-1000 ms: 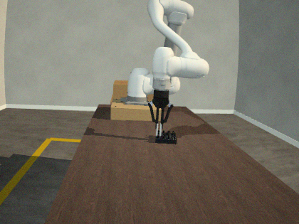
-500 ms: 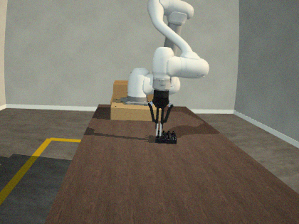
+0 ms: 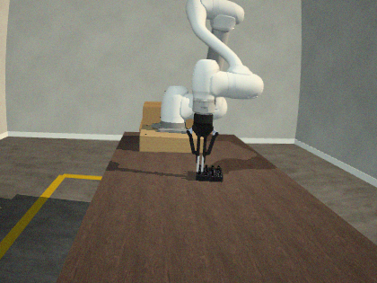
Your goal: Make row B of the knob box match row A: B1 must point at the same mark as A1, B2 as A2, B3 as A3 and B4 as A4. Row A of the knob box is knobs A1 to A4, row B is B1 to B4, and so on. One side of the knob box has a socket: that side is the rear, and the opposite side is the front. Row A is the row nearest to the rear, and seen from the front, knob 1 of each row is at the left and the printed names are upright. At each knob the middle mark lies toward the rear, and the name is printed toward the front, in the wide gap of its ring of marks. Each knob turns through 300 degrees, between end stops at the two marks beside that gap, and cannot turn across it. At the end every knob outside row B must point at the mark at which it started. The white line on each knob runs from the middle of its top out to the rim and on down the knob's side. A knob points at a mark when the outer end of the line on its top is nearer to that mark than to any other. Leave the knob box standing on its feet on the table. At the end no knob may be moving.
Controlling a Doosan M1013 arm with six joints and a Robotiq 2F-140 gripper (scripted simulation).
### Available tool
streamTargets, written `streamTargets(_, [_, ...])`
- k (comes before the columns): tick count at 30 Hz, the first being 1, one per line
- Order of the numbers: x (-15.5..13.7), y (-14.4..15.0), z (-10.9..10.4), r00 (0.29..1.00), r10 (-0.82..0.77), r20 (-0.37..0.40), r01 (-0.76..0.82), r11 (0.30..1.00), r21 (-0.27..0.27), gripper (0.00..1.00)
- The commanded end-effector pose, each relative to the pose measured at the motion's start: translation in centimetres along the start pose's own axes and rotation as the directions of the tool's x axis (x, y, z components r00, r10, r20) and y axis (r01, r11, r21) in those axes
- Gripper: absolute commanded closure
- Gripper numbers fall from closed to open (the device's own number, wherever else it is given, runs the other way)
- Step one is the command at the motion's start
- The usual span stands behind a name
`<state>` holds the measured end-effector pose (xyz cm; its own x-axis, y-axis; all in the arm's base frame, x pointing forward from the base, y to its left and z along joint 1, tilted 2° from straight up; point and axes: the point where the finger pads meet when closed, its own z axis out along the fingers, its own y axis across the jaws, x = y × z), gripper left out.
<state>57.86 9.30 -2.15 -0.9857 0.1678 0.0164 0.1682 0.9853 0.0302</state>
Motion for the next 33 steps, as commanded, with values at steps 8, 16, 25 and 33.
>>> streamTargets(8, [0.00,0.00,-0.01,0.997,0.077,0.000,-0.077,0.997,0.000,0.95])
streamTargets(16, [0.00,0.00,-0.01,0.980,0.198,0.000,-0.198,0.980,0.000,0.95])
streamTargets(25, [0.00,0.00,-0.01,0.942,0.335,0.000,-0.335,0.942,0.000,0.95])
streamTargets(33, [0.00,0.00,-0.01,0.861,0.509,0.000,-0.509,0.861,0.000,0.95])
